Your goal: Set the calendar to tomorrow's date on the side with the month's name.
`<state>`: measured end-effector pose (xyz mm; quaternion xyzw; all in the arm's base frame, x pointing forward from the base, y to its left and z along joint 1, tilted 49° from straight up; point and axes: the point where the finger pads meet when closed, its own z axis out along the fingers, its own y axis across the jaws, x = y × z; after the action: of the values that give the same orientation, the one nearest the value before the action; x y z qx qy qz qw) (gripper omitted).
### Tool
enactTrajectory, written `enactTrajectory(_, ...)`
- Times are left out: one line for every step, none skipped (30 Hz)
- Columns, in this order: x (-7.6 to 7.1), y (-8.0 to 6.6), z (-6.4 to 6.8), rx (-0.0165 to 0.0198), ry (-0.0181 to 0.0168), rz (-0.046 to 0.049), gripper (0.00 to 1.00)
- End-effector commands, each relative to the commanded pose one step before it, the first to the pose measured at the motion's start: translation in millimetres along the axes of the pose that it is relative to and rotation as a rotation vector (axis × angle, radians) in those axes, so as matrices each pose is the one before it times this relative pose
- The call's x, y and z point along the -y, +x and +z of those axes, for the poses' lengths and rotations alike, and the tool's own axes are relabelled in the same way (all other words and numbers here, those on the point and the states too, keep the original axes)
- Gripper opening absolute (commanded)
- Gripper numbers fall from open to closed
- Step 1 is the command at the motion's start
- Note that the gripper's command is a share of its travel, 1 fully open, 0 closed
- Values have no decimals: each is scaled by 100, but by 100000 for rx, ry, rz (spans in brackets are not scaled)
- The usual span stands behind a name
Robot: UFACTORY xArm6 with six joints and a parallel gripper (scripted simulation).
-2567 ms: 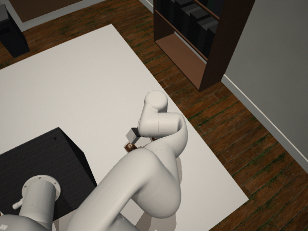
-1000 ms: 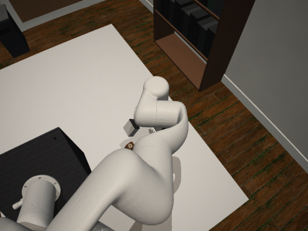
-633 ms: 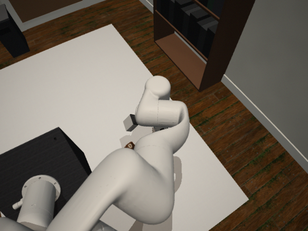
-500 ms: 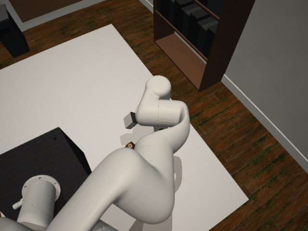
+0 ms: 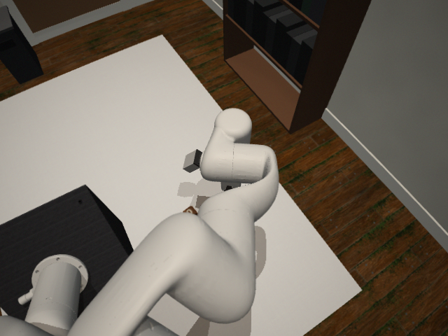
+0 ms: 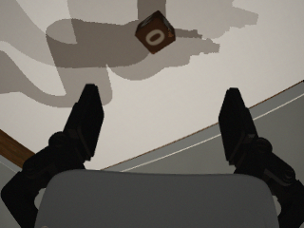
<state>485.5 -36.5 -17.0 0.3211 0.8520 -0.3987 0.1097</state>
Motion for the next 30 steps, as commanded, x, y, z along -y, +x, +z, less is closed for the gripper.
enactTrajectory(-238, -299, -194, 883, -348, 16050, 100)
enactTrajectory(-50, -48, -7, 1, 0, 4043, 100)
enactTrajectory(-37, -33, -5, 1, 0, 2899, 100)
enactTrajectory(-9, -7, -1, 0, 0, 669, 100)
enactTrajectory(-62, -52, -9, 1, 0, 4776, 100)
enactTrajectory(-38, -28, -5, 1, 0, 2775, 100)
enactTrajectory(-4, -3, -1, 0, 0, 287, 100)
enactTrajectory(-71, -51, -9, 1, 0, 5150, 100)
enactTrajectory(-38, -24, -5, 1, 0, 2663, 100)
enactTrajectory(-3, -2, 0, 0, 0, 226, 100)
enactTrajectory(-74, -45, -9, 1, 0, 5133, 100)
enactTrajectory(-41, -22, -5, 1, 0, 2743, 100)
enactTrajectory(0, 0, 0, 0, 0, 0, 100)
enactTrajectory(0, 0, 0, 0, 0, 0, 100)
enactTrajectory(-5, -3, -1, 0, 0, 337, 100)
enactTrajectory(-126, -62, -15, 1, 0, 8359, 100)
enactTrajectory(-54, -21, -6, 0, 0, 3444, 100)
enactTrajectory(-31, -11, -3, 0, 0, 1966, 100)
enactTrajectory(-38, -13, -4, 0, 0, 2396, 100)
enactTrajectory(-11, -3, -1, 0, 0, 671, 100)
enactTrajectory(-77, -23, -8, 0, 0, 4818, 100)
enactTrajectory(-47, -12, -5, 0, 0, 2869, 100)
enactTrajectory(-14, -3, -2, 0, 0, 878, 100)
enactTrajectory(-73, -15, -8, 0, 0, 4448, 100)
enactTrajectory(-46, -8, -5, 0, 0, 2807, 100)
enactTrajectory(-23, -3, -2, 0, 0, 1371, 100)
enactTrajectory(-67, -8, -7, 0, 0, 4057, 100)
enactTrajectory(-45, -4, -5, 0, 0, 2730, 100)
enactTrajectory(-31, -2, -3, 0, 0, 1868, 100)
enactTrajectory(0, 0, 0, 0, 0, 0, 100)
